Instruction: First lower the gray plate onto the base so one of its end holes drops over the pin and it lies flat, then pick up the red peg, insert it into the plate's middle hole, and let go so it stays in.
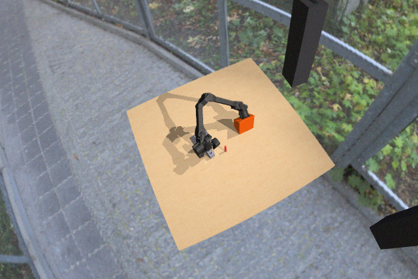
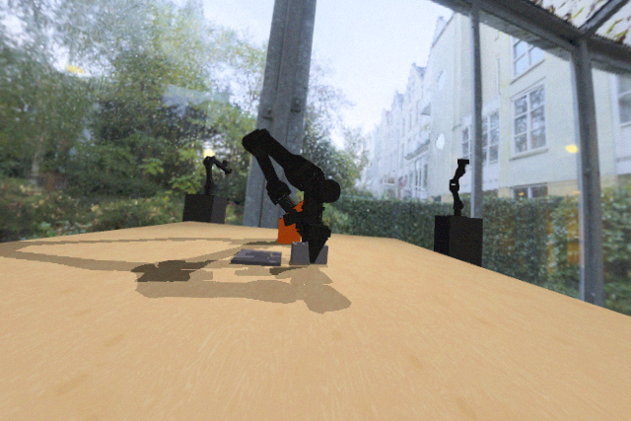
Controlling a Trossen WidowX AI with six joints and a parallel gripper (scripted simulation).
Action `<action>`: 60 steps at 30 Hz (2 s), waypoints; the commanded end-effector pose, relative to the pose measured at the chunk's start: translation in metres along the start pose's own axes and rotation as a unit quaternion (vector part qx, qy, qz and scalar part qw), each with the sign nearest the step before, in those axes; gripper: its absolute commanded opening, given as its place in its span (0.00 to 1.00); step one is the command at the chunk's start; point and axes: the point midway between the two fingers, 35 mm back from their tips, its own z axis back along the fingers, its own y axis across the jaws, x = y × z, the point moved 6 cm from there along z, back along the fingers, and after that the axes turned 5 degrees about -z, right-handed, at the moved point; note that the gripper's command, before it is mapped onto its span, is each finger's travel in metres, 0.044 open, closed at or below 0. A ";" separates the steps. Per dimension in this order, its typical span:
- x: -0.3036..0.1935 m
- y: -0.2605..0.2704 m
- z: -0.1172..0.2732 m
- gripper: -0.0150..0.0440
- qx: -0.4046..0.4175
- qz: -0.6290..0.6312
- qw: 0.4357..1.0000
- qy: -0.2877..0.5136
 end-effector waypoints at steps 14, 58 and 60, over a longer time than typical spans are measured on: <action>-0.001 -0.001 -0.002 0.43 -0.001 0.005 1.000 -0.003; -0.010 0.007 0.095 0.25 0.008 0.009 1.000 0.006; -0.010 0.007 0.101 0.25 0.007 0.009 1.000 0.006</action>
